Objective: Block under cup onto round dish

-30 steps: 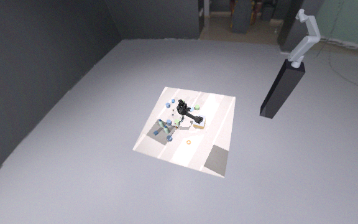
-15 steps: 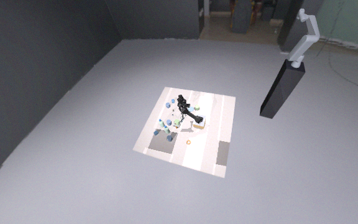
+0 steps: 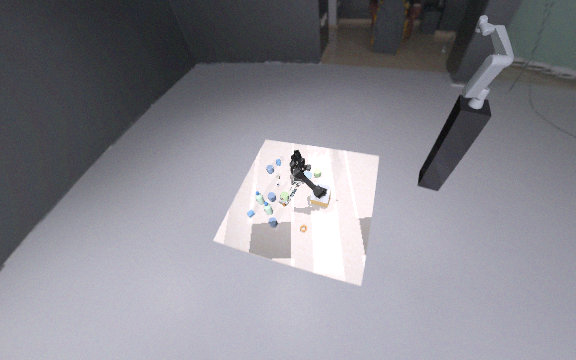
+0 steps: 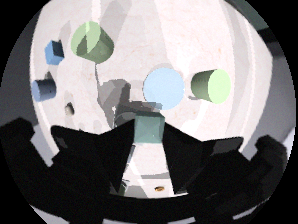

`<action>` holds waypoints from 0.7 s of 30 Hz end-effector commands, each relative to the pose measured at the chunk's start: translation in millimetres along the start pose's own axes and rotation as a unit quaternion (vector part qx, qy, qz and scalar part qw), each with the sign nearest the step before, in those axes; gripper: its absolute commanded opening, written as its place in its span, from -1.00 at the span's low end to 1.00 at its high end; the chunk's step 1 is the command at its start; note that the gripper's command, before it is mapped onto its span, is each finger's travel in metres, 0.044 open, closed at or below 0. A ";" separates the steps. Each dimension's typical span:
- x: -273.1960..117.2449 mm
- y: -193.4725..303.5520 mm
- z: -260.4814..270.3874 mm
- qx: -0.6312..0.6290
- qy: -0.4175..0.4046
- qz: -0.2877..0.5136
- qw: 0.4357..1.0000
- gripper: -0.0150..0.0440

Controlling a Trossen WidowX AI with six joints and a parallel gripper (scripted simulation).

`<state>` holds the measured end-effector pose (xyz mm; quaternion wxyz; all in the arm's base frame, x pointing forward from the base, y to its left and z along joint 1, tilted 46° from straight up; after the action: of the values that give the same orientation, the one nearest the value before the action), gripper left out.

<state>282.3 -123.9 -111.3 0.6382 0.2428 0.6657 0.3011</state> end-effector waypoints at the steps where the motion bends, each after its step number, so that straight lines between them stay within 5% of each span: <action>1: 7.0 -15.4 -9.0 -0.002 -0.001 -0.003 1.000 -0.49; 21: 69.1 -44.2 -31.9 -0.003 0.000 -0.001 1.000 -0.49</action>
<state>252.6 -116.5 -185.5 0.6432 0.2341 0.6633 0.3024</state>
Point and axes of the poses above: the point midway between the two fingers, 35 mm back from their tips, its own x axis out along the fingers, its own z axis across the jaws, y = z × x, the point moved 4 cm from there along -x, back along the fingers, and after that the axes turned 8 degrees about x, right-handed, at the moved point
